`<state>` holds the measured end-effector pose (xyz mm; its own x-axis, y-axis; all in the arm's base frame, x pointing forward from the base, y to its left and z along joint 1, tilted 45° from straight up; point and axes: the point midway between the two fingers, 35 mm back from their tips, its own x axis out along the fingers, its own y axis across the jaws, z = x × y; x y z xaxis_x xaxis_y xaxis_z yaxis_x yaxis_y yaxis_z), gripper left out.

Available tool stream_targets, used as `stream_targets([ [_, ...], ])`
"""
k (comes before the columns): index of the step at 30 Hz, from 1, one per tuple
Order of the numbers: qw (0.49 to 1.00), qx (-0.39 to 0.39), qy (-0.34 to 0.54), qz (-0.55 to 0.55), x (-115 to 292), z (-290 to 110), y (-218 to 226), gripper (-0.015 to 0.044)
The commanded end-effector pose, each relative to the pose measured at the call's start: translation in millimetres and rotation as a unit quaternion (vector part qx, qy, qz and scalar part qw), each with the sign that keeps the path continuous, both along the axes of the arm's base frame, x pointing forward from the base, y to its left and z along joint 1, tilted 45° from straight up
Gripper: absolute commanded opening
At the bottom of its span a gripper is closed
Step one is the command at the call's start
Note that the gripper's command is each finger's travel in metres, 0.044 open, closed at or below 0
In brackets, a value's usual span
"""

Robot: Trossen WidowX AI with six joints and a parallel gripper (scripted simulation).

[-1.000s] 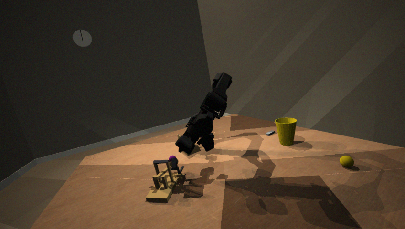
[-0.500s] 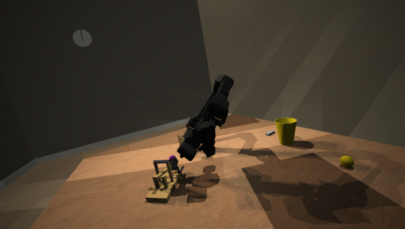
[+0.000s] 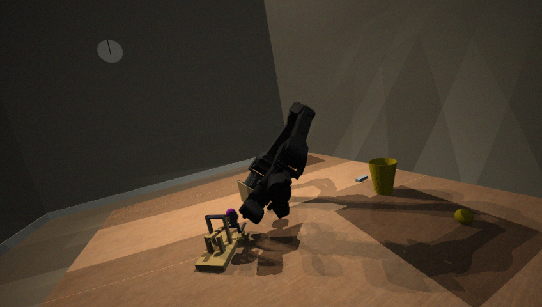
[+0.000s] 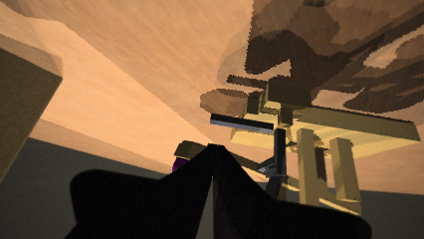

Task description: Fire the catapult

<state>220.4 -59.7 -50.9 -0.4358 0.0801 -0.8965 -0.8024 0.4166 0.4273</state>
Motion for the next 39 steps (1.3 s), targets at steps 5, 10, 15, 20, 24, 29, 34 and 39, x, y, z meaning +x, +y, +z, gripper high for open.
stream_targets([
  [5, 1.0, 0.003, 0.006, -0.002, -6, -11, 12, 0.0],
  [10, 1.0, 0.003, 0.006, -0.002, -7, -17, 17, 0.0],
  [15, 1.0, 0.003, 0.006, -0.002, -9, -24, 25, 0.0],
  [20, 1.0, 0.003, 0.007, -0.002, -11, -31, 32, 0.0],
  [24, 1.0, 0.003, 0.004, -0.001, 3, -11, 22, 0.0],
  [29, 1.0, 0.001, -0.002, 0.0, 30, 60, -9, 0.0],
  [34, 1.0, 0.0, -0.004, 0.001, 34, 94, -22, 0.0],
  [39, 1.0, -0.003, -0.011, -0.016, 37, 77, -19, 0.0079],
])
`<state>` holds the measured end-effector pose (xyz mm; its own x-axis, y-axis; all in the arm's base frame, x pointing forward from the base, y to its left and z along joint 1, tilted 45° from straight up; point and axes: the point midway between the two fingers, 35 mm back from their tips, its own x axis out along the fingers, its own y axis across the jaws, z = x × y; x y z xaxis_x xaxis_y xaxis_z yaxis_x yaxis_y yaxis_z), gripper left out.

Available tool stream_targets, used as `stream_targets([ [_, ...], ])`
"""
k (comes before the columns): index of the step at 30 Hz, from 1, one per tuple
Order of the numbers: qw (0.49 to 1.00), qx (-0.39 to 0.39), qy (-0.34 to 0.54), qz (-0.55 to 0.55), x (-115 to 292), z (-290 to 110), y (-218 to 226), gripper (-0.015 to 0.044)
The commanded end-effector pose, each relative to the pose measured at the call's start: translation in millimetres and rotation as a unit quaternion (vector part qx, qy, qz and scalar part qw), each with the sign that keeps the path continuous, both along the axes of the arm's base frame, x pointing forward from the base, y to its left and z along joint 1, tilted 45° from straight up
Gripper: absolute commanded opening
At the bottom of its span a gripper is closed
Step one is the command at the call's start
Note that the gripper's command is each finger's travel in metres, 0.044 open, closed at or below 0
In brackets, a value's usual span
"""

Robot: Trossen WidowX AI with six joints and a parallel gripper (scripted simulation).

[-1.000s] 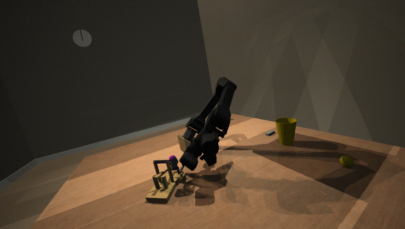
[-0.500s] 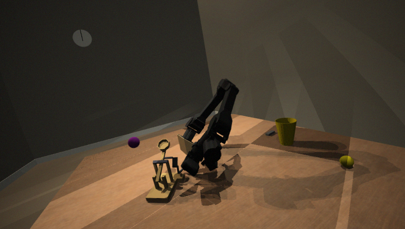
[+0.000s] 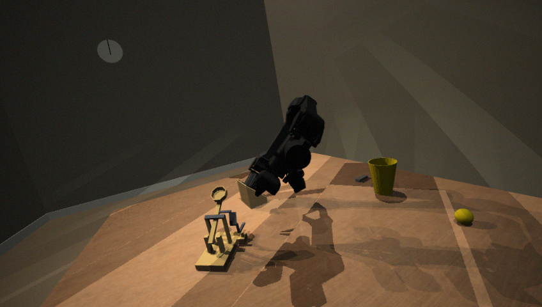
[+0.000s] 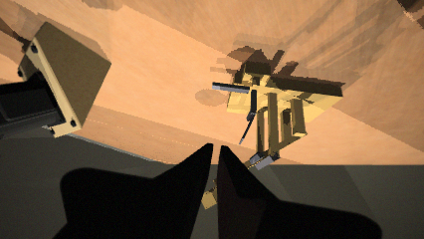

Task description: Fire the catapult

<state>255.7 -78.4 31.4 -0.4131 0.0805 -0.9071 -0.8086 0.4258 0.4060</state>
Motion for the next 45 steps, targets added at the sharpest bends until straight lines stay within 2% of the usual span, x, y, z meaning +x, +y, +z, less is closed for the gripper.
stream_targets([
  [1, 1.0, -0.003, -0.002, -0.021, 5, -6, -2, 0.0105],
  [14, 0.971, -0.034, -0.059, -0.228, 60, -25, -42, 0.044],
  [27, 0.903, -0.048, -0.095, -0.416, 103, -41, -88, 0.044],
  [37, 0.818, -0.049, -0.122, -0.56, 129, -57, -145, 0.044],
  [45, 0.753, -0.04, -0.129, -0.644, 143, -66, -174, 0.044],
])
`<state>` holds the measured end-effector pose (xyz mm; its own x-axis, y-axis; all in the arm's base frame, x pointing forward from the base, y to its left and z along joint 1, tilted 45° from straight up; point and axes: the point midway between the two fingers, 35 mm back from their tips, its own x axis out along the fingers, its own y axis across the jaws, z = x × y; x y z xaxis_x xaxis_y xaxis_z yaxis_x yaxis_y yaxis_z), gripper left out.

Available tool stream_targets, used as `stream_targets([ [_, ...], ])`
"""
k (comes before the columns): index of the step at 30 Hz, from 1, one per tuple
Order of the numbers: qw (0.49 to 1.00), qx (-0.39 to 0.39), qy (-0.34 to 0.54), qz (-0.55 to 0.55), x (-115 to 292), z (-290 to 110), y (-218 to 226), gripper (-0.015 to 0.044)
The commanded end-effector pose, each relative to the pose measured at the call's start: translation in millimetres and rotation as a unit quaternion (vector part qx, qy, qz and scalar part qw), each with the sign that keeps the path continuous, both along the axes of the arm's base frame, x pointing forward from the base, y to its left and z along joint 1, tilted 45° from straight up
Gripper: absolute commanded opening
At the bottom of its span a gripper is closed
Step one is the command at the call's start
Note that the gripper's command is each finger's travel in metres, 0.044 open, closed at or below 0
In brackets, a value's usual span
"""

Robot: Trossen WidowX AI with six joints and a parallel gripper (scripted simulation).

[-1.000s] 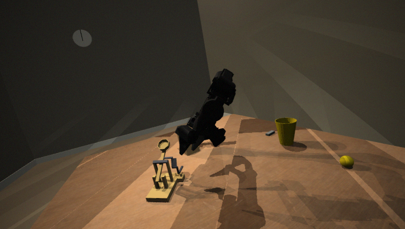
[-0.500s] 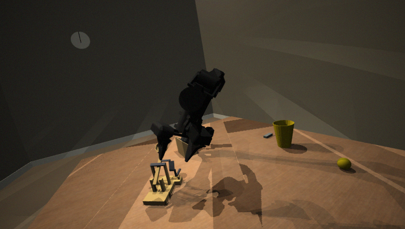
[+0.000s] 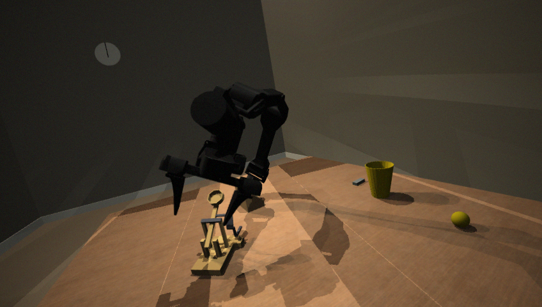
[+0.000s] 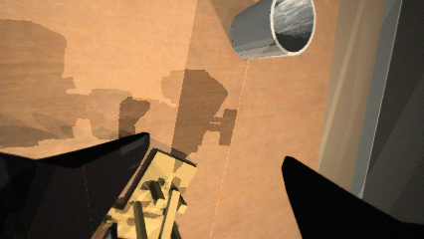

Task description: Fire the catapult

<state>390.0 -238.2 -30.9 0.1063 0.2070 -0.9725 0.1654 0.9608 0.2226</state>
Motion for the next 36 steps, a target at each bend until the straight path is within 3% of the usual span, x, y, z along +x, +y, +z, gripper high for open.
stream_targets([
  [1, 0.998, 0.006, -0.017, -0.06, 10, -5, -18, 0.044],
  [13, 0.971, 0.034, -0.056, -0.229, 29, -16, -70, 0.044],
  [26, 0.909, 0.077, -0.108, -0.395, 41, -29, -134, 0.044],
  [36, 0.9, 0.082, -0.115, -0.412, 42, -30, -142, 0.044],
])
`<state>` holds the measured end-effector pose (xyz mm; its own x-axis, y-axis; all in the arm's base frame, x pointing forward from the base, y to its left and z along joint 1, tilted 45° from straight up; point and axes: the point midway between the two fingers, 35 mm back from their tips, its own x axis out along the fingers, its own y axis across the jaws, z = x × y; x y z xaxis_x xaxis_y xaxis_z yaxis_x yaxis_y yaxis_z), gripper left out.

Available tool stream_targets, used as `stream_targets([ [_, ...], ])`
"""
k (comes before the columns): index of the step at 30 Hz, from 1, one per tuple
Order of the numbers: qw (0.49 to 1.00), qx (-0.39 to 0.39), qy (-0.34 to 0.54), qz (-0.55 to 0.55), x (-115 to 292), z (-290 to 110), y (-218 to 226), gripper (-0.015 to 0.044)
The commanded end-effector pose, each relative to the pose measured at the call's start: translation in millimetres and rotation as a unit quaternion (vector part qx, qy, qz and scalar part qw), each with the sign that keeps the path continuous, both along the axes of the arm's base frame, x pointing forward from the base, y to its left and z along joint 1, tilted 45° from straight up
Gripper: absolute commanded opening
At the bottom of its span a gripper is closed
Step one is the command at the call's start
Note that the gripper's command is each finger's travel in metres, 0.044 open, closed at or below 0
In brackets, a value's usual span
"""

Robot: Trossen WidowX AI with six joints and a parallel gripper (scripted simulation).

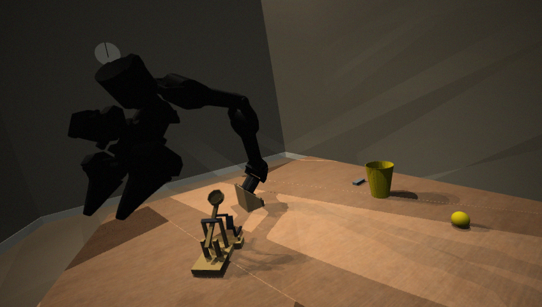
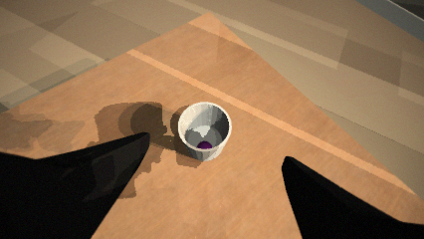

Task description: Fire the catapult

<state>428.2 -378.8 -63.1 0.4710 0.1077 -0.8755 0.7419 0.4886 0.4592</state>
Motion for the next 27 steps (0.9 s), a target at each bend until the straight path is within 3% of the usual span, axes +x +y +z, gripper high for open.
stream_targets([
  [1, 1.0, 0.0, -0.007, -0.003, 4.0, 1.7, -1.2, 0.044],
  [27, 1.0, 0.014, -0.018, 0.017, -3.4, 2.6, 0.1, 0.044],
])
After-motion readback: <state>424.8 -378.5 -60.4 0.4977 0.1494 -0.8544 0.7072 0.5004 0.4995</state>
